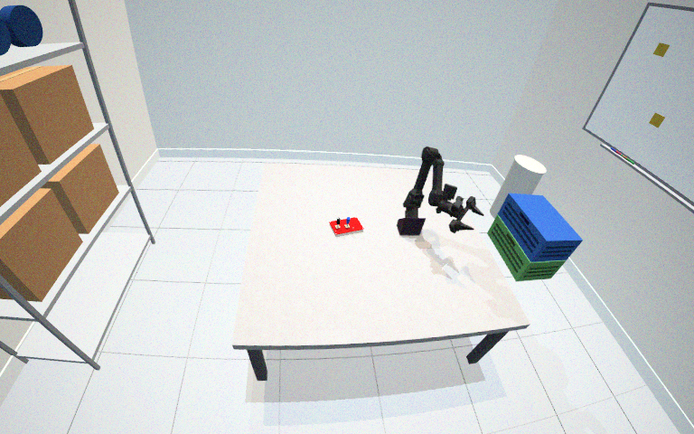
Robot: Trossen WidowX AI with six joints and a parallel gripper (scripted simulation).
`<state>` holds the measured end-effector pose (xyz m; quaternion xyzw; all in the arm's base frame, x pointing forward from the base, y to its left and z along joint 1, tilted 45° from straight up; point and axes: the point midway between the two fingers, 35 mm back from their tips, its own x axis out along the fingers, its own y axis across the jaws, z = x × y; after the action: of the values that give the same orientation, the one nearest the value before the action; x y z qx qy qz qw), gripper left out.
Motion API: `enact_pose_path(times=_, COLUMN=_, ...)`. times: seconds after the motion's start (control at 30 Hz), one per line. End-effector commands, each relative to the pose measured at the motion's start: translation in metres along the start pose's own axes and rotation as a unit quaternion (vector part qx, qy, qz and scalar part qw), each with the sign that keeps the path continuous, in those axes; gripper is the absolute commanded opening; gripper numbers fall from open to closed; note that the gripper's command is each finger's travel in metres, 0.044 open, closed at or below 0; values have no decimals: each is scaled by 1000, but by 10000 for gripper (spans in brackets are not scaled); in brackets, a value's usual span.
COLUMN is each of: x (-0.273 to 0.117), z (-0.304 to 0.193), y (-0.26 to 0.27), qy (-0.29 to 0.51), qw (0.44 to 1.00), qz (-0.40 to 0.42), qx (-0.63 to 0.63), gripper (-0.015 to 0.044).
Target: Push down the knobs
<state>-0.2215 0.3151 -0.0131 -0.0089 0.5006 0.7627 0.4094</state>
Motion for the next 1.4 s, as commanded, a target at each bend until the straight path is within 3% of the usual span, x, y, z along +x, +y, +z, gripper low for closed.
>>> enact_pose_path(times=0.0, x=0, z=1, y=-1, qy=-1, qw=1000, qz=-3, qx=1, gripper=374)
enact_pose_path(times=0.47, x=-8, z=80, y=-109, qy=-60, qw=973, qz=-213, qx=65, gripper=6)
enact_pose_path(times=0.87, x=-66, z=132, y=-198, qy=-85, qw=909, qz=-382, qx=144, gripper=0)
enact_pose_path(times=1.37, x=-182, z=158, y=-280, qy=-64, qw=788, qz=-562, qx=241, gripper=0)
